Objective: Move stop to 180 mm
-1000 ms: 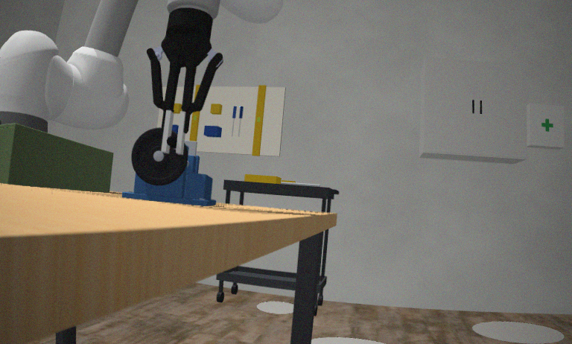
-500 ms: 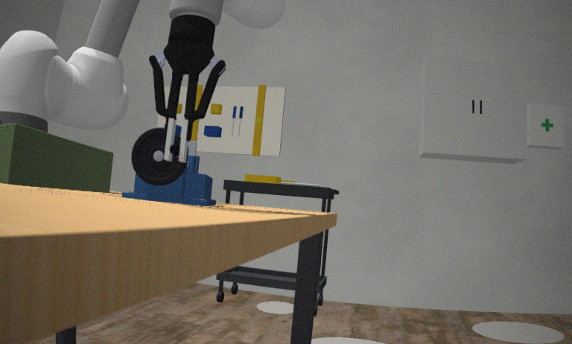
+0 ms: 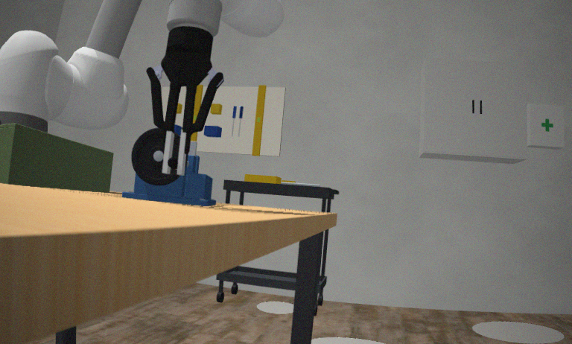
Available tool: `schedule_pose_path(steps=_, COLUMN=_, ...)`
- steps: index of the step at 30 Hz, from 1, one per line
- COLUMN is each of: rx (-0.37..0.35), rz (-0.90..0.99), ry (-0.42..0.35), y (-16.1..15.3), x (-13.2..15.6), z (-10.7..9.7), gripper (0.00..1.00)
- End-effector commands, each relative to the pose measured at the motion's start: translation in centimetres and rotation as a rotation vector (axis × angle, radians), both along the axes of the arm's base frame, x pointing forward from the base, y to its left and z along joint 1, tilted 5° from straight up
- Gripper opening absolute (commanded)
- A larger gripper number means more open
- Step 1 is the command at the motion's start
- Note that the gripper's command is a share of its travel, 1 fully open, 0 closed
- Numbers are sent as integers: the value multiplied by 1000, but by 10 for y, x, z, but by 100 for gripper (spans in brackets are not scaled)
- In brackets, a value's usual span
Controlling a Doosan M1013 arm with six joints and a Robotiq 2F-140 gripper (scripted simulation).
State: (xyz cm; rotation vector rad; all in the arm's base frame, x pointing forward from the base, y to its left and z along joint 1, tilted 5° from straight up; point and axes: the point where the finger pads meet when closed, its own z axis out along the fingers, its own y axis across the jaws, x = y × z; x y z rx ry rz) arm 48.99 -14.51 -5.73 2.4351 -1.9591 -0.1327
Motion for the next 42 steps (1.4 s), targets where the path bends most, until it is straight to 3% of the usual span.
schedule_pose_path(steps=1, rx=0, rz=1, ry=0, y=0, x=-3, z=-5, gripper=4)
schedule_pose_path(steps=18, rx=0, rz=1, ry=0, y=-7, x=-37, z=-21, gripper=4)
schedule_pose_path(steps=42, rx=0, rz=1, ry=0, y=-14, x=-65, z=3, gripper=4)
